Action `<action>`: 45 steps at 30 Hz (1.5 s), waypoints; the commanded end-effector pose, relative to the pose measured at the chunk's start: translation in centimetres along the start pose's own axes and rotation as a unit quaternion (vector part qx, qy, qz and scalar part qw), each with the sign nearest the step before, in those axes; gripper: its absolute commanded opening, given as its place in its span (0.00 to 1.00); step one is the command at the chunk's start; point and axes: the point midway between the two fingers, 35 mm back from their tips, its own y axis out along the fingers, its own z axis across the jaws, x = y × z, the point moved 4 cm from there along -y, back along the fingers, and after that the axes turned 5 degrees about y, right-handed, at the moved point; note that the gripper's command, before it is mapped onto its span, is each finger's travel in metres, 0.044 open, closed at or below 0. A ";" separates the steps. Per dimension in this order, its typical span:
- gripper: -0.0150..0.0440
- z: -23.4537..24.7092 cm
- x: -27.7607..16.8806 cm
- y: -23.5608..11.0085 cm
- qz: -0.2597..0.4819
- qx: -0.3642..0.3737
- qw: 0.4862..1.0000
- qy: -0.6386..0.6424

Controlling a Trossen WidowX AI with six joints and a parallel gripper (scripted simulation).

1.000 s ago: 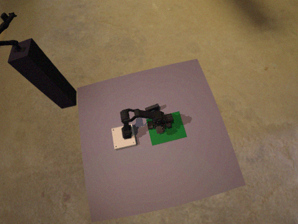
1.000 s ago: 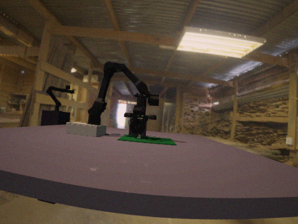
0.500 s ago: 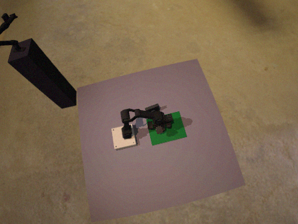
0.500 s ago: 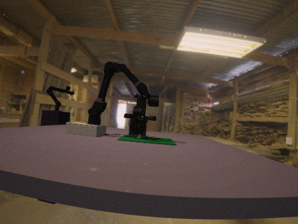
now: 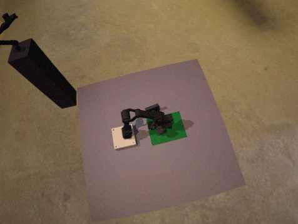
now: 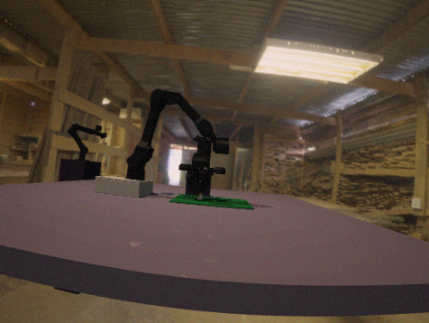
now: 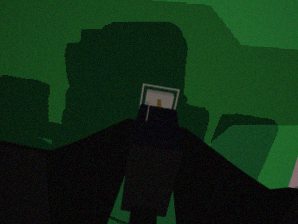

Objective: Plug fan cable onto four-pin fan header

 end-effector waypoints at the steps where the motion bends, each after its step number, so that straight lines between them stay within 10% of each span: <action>1: 0.25 0.2 0.0 0.0 -0.002 0.003 1.000 -0.002; 45: 0.25 -0.2 0.1 0.3 -0.002 0.003 1.000 0.000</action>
